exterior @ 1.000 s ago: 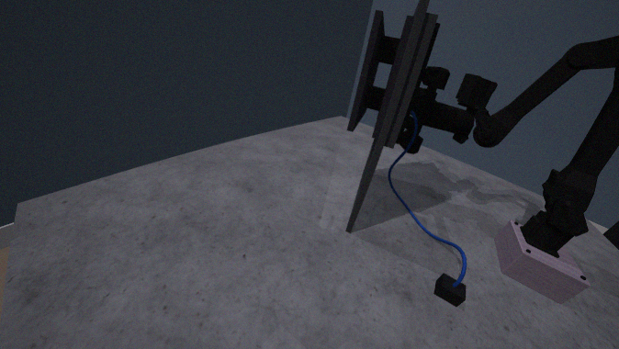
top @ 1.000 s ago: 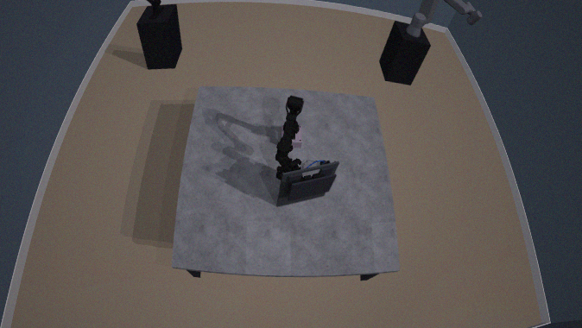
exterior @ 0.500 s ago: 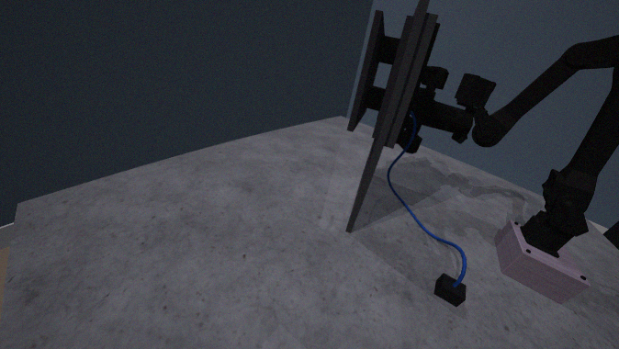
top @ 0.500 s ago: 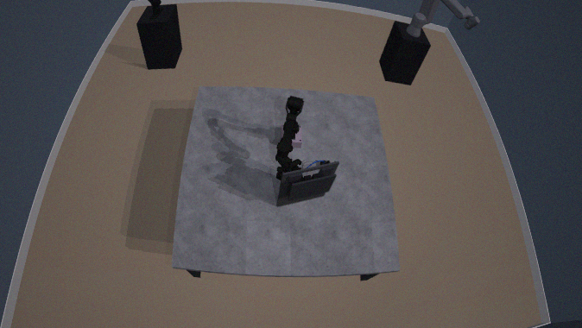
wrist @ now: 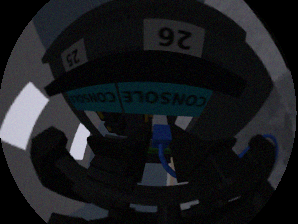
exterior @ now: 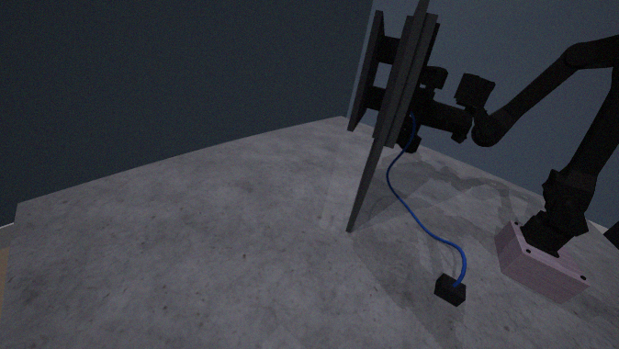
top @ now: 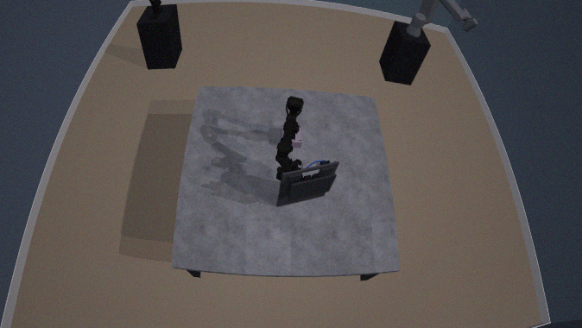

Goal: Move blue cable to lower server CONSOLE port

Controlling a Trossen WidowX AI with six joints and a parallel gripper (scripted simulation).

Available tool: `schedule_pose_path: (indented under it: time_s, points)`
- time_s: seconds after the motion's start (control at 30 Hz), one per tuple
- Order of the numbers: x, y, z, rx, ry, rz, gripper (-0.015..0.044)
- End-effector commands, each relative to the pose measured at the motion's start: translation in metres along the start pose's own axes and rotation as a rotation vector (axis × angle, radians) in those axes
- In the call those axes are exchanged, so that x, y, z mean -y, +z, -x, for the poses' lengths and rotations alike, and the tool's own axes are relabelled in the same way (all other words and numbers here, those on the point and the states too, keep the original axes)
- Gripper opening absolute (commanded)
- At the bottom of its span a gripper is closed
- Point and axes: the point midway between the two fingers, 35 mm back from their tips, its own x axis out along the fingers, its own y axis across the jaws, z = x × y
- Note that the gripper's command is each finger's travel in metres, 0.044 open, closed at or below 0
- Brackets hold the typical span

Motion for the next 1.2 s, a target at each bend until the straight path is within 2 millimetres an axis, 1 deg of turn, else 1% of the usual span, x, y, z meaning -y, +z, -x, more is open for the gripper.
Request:
schedule_pose_path:
  time_s: [0.0, 0.03, 0.6, 0.9, 1.17]
  points:
    - [-0.002, 0.002, -0.002, 0.005, 0.005, 0.002, 0.0]
    - [-0.002, 0.002, -0.002, 0.005, 0.005, 0.002, 0.0]
    - [0.0, -0.001, 0.002, 0.0, 0.0, 0.0, 0.044]
    - [-0.006, -0.002, 0.007, -0.001, -0.001, 0.0, 0.044]
    - [-0.007, -0.001, 0.012, -0.001, -0.001, 0.0, 0.044]
